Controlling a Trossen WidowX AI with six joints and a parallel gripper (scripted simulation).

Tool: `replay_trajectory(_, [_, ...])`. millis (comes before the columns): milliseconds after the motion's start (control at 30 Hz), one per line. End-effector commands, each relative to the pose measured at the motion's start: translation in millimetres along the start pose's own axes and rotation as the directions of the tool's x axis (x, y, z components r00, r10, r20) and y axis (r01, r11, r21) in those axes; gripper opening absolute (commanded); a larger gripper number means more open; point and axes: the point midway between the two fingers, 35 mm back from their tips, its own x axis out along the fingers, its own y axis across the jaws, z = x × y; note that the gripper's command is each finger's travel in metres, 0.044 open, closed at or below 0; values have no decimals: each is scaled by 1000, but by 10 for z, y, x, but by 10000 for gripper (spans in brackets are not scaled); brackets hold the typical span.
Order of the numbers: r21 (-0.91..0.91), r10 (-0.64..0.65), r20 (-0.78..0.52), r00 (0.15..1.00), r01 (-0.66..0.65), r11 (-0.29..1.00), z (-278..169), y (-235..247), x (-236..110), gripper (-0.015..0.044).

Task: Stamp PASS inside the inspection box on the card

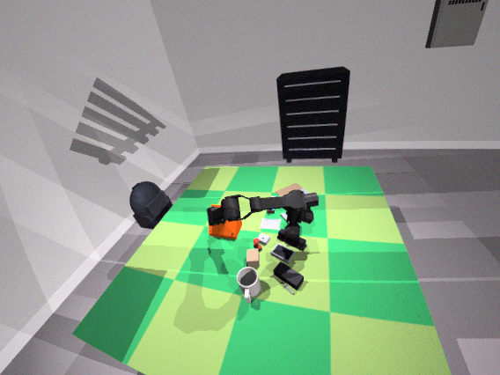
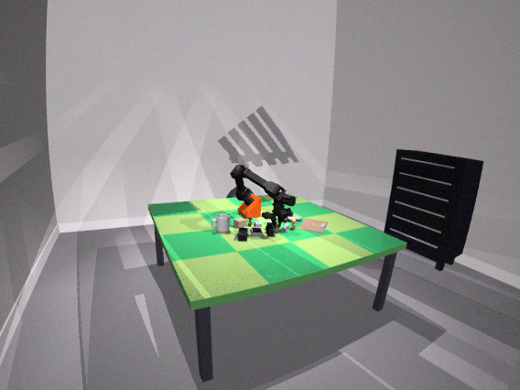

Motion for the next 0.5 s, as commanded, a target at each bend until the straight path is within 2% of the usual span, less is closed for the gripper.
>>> replay_trajectory(0, [-1, 5, -3, 1000, -5, 1000, -5, 9, 3, 52])
replay_trajectory(67, [-1, 5, -3, 1000, -5, 1000, -4, 10, -3, 0])
replay_trajectory(467, [-1, 6, -2, 1000, -6, 1000, 2, 11, -60, 0])
